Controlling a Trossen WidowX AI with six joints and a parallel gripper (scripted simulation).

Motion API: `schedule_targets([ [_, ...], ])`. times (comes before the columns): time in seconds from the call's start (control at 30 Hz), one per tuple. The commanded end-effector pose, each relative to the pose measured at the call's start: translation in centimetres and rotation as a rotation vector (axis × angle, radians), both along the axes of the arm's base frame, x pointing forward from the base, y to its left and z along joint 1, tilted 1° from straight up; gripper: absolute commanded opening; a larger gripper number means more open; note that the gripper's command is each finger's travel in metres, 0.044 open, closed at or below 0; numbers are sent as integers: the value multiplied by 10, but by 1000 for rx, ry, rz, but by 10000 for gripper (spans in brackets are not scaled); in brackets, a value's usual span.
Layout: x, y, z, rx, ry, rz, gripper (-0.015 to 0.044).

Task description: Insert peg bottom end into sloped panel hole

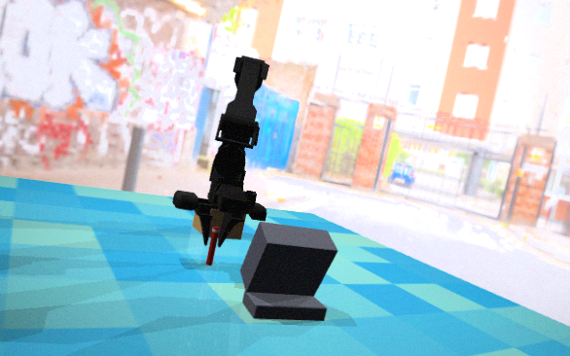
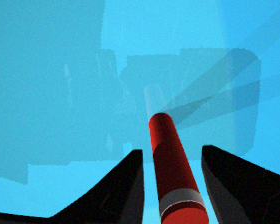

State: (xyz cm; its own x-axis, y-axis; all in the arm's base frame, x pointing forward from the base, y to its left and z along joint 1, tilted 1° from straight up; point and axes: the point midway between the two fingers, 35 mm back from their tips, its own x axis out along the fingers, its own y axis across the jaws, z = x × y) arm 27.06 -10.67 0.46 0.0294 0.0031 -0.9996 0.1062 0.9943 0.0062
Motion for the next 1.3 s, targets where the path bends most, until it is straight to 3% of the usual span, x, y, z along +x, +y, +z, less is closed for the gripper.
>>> schedule_targets([
  [0.0, 1, 0, 1, 0, -2, 0, 40],
  [0.33, 1, 0, 5, 1, -2, 0, 0],
  [0.87, -4, -1, 79, 5, -2, -2, 0],
  [1.27, -2, 1, 77, -11, -41, -2, 0],
])
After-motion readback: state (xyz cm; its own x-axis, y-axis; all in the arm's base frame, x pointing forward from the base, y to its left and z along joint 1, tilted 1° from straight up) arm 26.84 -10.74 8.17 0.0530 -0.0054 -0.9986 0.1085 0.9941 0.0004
